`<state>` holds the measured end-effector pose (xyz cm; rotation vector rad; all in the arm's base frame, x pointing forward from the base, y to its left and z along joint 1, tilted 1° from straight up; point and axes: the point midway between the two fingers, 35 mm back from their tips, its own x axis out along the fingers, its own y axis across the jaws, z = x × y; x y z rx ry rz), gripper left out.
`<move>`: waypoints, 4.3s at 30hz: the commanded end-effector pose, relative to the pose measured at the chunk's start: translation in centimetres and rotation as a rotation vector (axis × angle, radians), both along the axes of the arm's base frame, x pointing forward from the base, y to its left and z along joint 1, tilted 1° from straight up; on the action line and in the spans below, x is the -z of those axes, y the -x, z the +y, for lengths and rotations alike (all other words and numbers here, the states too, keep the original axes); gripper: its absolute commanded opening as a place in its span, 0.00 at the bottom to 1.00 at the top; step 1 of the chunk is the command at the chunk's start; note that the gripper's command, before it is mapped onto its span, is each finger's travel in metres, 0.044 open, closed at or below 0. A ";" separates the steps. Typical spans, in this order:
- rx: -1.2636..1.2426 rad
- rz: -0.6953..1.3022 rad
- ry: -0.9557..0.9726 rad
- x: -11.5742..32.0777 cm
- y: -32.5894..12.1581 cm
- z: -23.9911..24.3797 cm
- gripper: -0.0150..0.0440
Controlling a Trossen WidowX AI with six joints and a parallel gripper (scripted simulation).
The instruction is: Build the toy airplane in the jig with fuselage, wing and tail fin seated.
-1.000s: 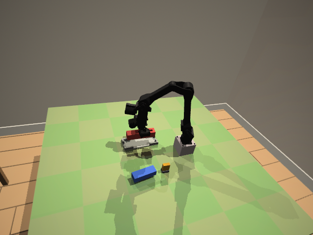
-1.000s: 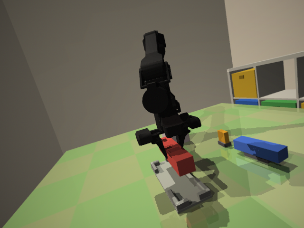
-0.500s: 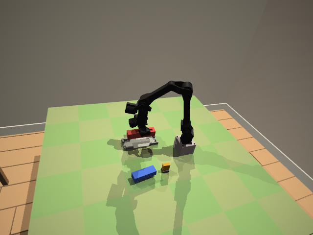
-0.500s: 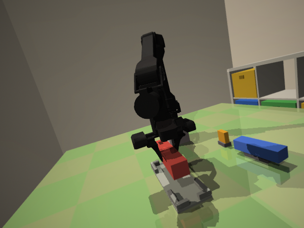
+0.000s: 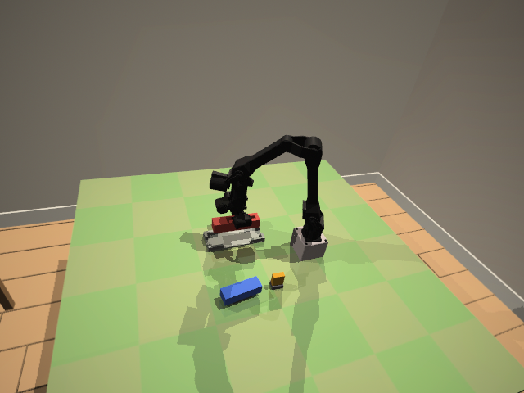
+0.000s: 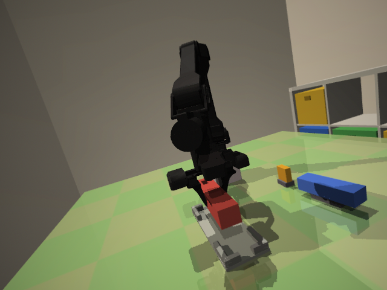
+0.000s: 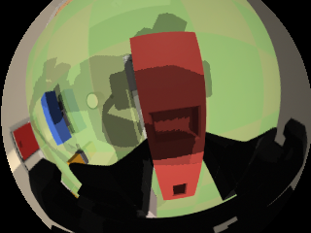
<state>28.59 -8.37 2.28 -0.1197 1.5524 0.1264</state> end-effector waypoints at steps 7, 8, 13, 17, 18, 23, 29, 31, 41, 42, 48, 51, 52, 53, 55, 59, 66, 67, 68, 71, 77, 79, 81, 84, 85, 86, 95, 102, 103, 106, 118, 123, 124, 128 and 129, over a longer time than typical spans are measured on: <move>-0.004 0.003 0.003 1.5 0.0 -0.1 0.59; -0.004 0.003 0.003 1.7 0.0 -0.1 0.59; -0.004 0.003 0.003 2.5 0.0 -0.1 0.59; -0.004 0.003 0.003 3.1 0.0 -0.1 0.59; -0.004 0.003 0.003 3.3 0.0 -0.1 0.59; -0.004 0.003 0.003 4.0 0.1 -0.1 0.59; 0.000 0.000 0.000 3.8 0.0 -0.1 0.57; 0.000 0.000 0.000 3.8 0.0 -0.1 0.55; 0.000 0.000 0.000 3.8 0.0 -0.1 0.44; 0.000 0.000 0.000 3.8 0.0 -0.1 0.48; 0.000 0.000 0.000 3.8 0.0 -0.1 0.75; 0.000 0.000 0.000 3.8 0.0 -0.1 0.88; 0.000 0.000 0.000 3.8 0.0 -0.1 0.93; 0.000 0.000 0.000 3.8 0.0 -0.1 0.97; 0.000 0.000 0.000 3.8 0.0 -0.1 1.00; 0.000 0.000 0.000 3.8 0.0 -0.1 1.00; -0.009 -0.009 0.000 -0.7 -0.6 -0.2 1.00; -0.011 -0.010 0.000 -2.5 -0.6 -0.2 1.00; -0.009 -0.007 0.001 -4.3 -0.4 -0.2 1.00; -0.004 0.003 0.003 -6.9 0.1 -0.1 1.00; -0.017 0.002 0.004 -6.8 -0.4 -0.2 1.00; -0.117 0.002 0.005 -6.6 -0.6 -0.2 1.00; -0.170 0.001 0.006 -6.4 -0.7 -0.2 1.00; -0.170 0.001 0.006 -6.4 -0.7 -0.2 1.00; -0.170 0.001 0.006 -6.4 -0.7 -0.2 1.00; -0.170 0.001 0.006 -6.4 -0.7 -0.2 1.00; -0.160 -0.004 0.010 -6.2 -3.4 9.1 1.00; -0.163 -0.006 -0.004 -6.0 -3.0 20.3 1.00; -0.165 -0.005 -0.006 -6.0 -2.6 21.8 1.00; -0.169 -0.002 -0.014 -5.9 -1.1 26.2 1.00; -0.170 0.000 -0.016 -1.8 -0.5 27.9 1.00; -0.170 0.000 -0.016 -1.6 -0.4 27.9 1.00; -0.170 0.000 -0.016 -1.4 -0.4 27.9 1.00; -0.170 0.000 -0.016 -0.1 -0.5 27.9 1.00; -0.170 0.000 -0.016 -0.1 -0.5 27.9 1.00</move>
